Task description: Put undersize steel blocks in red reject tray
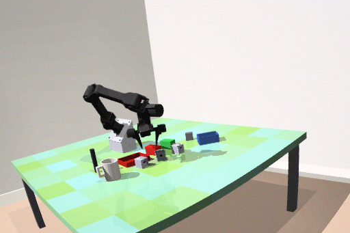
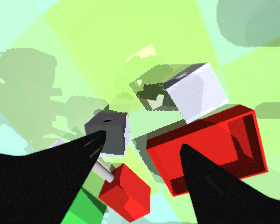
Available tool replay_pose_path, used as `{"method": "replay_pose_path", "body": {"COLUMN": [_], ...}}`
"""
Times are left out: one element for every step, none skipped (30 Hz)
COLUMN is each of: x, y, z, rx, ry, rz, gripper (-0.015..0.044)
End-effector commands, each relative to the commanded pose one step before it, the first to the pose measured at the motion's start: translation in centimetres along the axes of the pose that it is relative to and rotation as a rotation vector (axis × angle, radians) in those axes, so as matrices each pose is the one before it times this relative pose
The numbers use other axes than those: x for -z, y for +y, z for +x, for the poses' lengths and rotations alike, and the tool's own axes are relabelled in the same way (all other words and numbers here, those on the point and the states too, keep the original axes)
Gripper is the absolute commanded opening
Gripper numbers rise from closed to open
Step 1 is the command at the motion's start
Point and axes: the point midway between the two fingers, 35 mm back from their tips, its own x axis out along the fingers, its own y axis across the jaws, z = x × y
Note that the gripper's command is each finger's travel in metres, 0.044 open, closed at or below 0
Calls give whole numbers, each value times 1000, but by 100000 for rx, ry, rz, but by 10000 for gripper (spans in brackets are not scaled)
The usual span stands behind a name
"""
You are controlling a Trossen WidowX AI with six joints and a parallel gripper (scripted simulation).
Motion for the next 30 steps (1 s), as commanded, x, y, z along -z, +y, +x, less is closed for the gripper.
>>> {"method": "replay_pose_path", "body": {"x": [-4087,0,17,0,0,0,0,0,0,0,0,0,0,0,1,2,3,4,4,4,4,4,4,3,3,3,3,2,2,2], "y": [-4614,0,-12,0,0,0,0,0,0,0,0,0,0,0,3,7,10,13,15,17,17,16,15,15,14,13,11,11,10,9], "z": [-839,0,0,0,0,0,0,0,0,0,0,0,0,0,27,54,81,108,133,153,161,163,163,163,163,163,163,167,167,167], "rx": [171,0,1,0,0,0,0,0,0,0,0,0,0,0,0,0,-1,-1,-1,-1,-2,-2,-2,-2,-2,-2,-2,-2,-1,-1], "ry": [-4076,0,1,0,0,0,0,0,0,0,0,0,0,0,3,6,9,11,13,15,14,13,12,11,10,9,8,7,6,5], "rz": [81863,0,-1,0,0,0,0,0,0,0,0,0,0,0,0,1,1,1,1,2,2,2,2,2,2,1,1,1,1,1], "gripper": [325,325,325,325,325,325,325,325,325,325,325,325,325,325,325,325,325,325,325,325,325,325,325,325,325,325,325,325,325,325]}}
